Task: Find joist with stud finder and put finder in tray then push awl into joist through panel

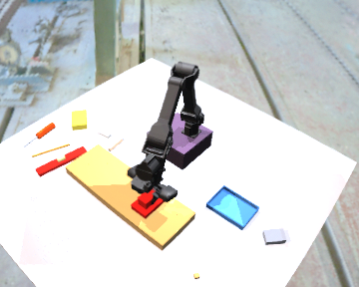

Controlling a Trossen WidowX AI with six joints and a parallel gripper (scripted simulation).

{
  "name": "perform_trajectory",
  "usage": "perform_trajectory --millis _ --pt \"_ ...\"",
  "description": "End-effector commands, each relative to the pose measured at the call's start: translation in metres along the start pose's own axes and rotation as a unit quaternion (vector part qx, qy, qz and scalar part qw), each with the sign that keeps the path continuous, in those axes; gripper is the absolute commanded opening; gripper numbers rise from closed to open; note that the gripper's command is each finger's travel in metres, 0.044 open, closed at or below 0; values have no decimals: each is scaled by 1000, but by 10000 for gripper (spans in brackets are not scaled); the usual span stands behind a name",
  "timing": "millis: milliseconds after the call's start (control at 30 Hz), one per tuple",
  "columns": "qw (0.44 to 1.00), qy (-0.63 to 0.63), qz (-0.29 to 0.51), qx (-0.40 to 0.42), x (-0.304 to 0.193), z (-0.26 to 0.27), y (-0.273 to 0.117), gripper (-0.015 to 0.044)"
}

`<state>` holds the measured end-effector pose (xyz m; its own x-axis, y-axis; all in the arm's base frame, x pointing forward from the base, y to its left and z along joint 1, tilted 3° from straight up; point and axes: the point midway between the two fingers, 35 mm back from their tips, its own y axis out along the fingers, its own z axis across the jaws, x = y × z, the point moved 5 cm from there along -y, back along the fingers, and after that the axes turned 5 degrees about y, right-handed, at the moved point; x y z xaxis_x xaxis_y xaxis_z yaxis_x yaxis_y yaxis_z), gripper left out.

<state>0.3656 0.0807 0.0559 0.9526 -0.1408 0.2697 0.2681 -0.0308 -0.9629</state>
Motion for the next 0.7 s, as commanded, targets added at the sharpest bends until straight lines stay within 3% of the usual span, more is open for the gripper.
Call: perform_trajectory --millis 0,667 --pt "1000 2 -1 -7 1 -21 0 0" --pt "1000 1 -2 -11 8 -101 -2 0"
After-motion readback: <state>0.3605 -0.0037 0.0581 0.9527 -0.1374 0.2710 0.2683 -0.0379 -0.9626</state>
